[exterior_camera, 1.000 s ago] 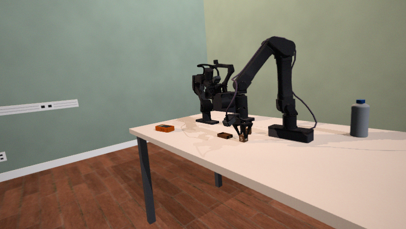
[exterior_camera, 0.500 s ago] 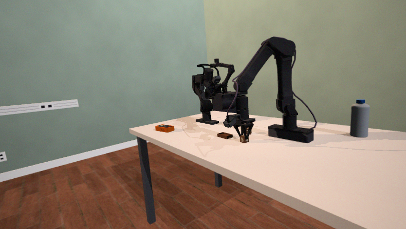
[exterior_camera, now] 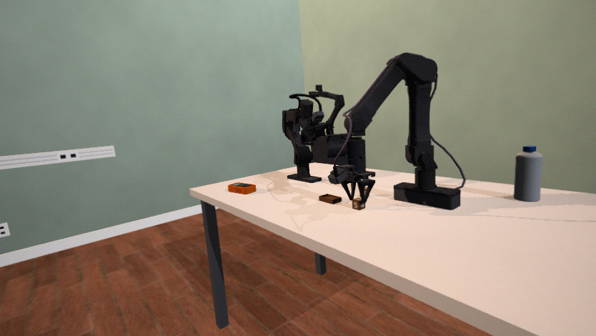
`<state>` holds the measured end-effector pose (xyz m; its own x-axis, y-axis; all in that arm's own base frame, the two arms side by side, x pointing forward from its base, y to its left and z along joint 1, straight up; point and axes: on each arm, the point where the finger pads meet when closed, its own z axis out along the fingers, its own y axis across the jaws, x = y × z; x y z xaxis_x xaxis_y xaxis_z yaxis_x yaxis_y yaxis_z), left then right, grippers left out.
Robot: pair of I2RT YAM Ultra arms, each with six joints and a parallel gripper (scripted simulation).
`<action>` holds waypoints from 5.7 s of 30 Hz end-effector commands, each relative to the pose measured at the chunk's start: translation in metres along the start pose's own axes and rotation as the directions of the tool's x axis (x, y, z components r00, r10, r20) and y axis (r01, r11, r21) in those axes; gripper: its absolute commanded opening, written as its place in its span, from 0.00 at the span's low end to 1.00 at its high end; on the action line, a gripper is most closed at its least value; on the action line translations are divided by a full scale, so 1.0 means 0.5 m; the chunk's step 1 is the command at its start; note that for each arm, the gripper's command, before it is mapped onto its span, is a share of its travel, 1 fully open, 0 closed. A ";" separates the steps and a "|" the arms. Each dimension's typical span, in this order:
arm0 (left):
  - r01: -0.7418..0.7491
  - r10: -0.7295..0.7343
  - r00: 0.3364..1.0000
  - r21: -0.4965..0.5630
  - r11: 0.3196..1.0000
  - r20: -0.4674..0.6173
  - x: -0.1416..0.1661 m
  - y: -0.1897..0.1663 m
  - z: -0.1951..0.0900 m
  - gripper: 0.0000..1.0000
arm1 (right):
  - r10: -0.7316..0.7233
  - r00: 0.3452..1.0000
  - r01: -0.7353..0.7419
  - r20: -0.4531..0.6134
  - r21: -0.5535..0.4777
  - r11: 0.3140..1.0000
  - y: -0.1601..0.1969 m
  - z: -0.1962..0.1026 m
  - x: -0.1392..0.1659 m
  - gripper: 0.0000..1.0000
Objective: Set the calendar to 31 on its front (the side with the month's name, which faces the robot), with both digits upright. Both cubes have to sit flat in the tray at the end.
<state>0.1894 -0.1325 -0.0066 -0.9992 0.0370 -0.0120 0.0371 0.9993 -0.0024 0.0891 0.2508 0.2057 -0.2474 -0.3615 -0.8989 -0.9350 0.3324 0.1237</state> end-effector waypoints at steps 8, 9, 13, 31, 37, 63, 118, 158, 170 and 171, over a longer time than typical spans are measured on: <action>-0.004 0.003 0.999 0.024 1.000 0.037 -0.016 -0.010 -0.081 1.00 | 0.004 0.999 -0.005 0.054 0.010 1.000 -0.004 -0.013 -0.027 1.00; -0.005 0.004 0.999 0.024 1.000 0.037 -0.016 -0.010 -0.095 1.00 | 0.004 0.999 -0.005 0.054 0.010 1.000 -0.004 -0.013 -0.027 1.00; -0.008 0.007 0.999 0.024 1.000 0.037 -0.014 -0.011 -0.121 1.00 | 0.004 0.999 -0.005 0.054 0.010 1.000 -0.004 -0.013 -0.027 1.00; -0.213 0.216 0.976 0.102 0.972 -0.023 -0.008 -0.022 -0.100 0.55 | 0.004 0.999 -0.005 0.054 0.010 1.000 -0.004 -0.013 -0.027 1.00; -0.403 0.416 0.909 0.231 0.886 -0.010 -0.017 0.008 -0.073 0.55 | 0.004 0.999 -0.005 0.054 0.010 1.000 -0.004 -0.013 -0.027 1.00; -0.829 0.727 0.552 0.362 0.426 0.409 -0.049 0.065 -0.048 0.55 | 0.004 0.999 -0.005 0.054 0.010 1.000 -0.004 -0.013 -0.027 1.00; -1.000 0.569 0.006 0.007 -0.001 0.822 0.013 0.032 -0.007 0.55 | 0.004 0.999 -0.005 0.054 0.010 1.000 -0.004 -0.013 -0.027 1.00; -1.000 0.566 0.019 0.023 0.000 0.824 0.012 -0.011 0.025 0.39 | 0.004 0.999 -0.005 0.054 0.010 1.000 -0.004 -0.013 -0.027 1.00; -1.000 0.566 0.016 0.018 0.002 0.824 0.007 -0.006 0.025 0.26 | 0.004 0.999 -0.005 0.054 0.010 1.000 -0.004 -0.013 -0.027 1.00; -1.000 0.566 0.016 0.018 0.002 0.824 0.007 -0.006 0.025 0.15 | 0.004 0.999 -0.005 0.054 0.010 1.000 -0.004 -0.013 -0.027 1.00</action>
<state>0.1880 -0.1337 -0.0220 0.0343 0.5910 -0.8059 0.9991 -0.0404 0.0129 0.0891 0.2508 0.2057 -0.2474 -0.3615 -0.8989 -0.9350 0.3324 0.1237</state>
